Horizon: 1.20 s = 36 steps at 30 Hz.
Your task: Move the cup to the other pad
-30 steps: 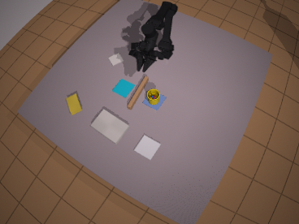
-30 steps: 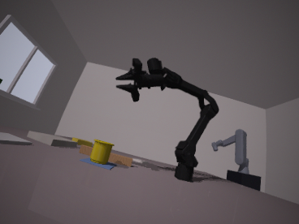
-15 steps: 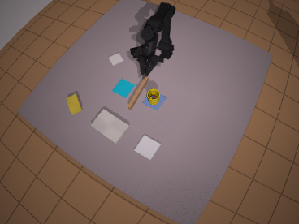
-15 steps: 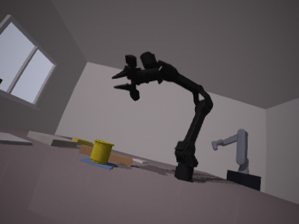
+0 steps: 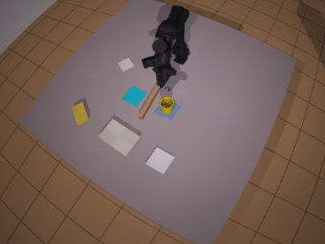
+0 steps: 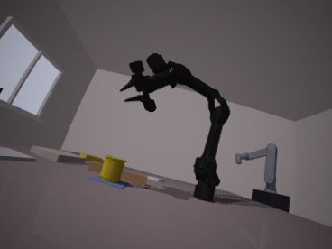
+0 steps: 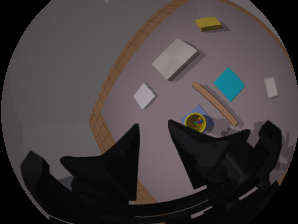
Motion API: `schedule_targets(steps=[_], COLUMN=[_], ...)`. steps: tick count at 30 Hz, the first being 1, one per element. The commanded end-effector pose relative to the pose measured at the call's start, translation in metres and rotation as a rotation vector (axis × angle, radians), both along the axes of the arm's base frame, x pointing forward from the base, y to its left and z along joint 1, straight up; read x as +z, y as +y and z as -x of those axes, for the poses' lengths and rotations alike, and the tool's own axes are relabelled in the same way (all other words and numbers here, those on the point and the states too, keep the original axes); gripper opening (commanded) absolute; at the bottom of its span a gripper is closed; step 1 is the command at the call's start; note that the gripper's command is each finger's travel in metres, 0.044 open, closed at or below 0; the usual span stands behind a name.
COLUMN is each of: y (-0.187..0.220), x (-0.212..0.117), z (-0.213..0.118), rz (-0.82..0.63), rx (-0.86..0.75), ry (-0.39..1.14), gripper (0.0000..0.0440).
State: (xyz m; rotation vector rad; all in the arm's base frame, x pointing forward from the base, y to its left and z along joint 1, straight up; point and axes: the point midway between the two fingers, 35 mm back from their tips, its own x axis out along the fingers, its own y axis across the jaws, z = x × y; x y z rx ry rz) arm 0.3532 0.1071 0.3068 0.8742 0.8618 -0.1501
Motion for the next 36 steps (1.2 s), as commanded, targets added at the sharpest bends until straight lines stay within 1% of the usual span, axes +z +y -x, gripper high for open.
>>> schedule_targets(steps=[1, 9, 16, 25, 36], y=[0.003, 0.006, 0.005, 0.001, -0.004], x=[-0.006, -0.022, -0.04, -0.067, -0.101], z=[-0.001, 0.0, 0.002, 0.008, 0.019], rz=[-0.022, -0.04, -0.028, 0.016, 0.092], rx=[-0.028, -0.092, -0.14, -0.189, -0.235], ry=[0.06, 0.188, 0.298, 0.439, 0.61], gripper=[0.0168, 0.0156, 0.0142, 0.0156, 0.0163])
